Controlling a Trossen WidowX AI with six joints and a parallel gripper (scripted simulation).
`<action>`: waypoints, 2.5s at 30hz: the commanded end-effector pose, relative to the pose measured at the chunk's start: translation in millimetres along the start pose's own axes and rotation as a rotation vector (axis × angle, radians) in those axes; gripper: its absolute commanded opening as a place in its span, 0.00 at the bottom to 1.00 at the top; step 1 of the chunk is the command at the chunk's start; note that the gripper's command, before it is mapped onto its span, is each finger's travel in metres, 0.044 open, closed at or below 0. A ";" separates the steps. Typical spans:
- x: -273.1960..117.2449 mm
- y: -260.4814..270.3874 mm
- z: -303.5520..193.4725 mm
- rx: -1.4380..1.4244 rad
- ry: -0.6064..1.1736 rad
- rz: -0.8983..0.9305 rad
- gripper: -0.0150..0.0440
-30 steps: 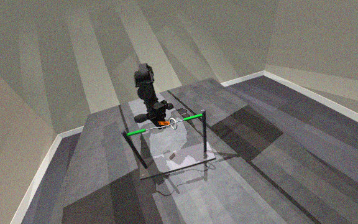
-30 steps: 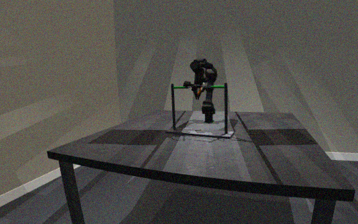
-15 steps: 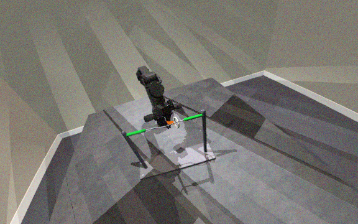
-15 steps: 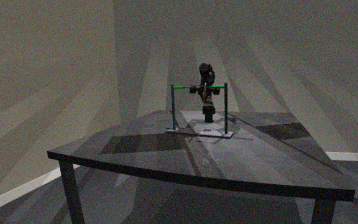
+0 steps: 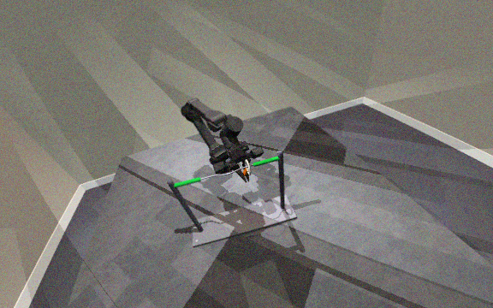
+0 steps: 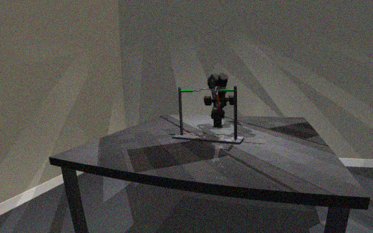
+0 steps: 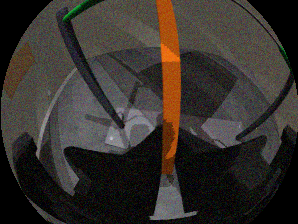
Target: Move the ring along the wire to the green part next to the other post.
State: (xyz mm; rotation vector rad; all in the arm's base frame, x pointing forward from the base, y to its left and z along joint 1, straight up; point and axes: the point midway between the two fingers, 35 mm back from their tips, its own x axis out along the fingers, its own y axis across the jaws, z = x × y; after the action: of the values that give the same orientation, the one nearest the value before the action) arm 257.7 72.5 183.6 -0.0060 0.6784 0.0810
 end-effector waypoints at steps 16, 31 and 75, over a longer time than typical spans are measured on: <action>23.3 26.9 3.1 0.069 -0.188 -0.024 0.00; 25.4 41.9 4.5 0.072 -0.193 -0.021 0.00; 34.0 46.5 -4.8 0.069 -0.193 -0.016 0.44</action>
State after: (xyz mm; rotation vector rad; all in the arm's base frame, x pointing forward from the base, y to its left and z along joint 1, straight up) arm 277.4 121.2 159.4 0.0621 0.4883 0.0429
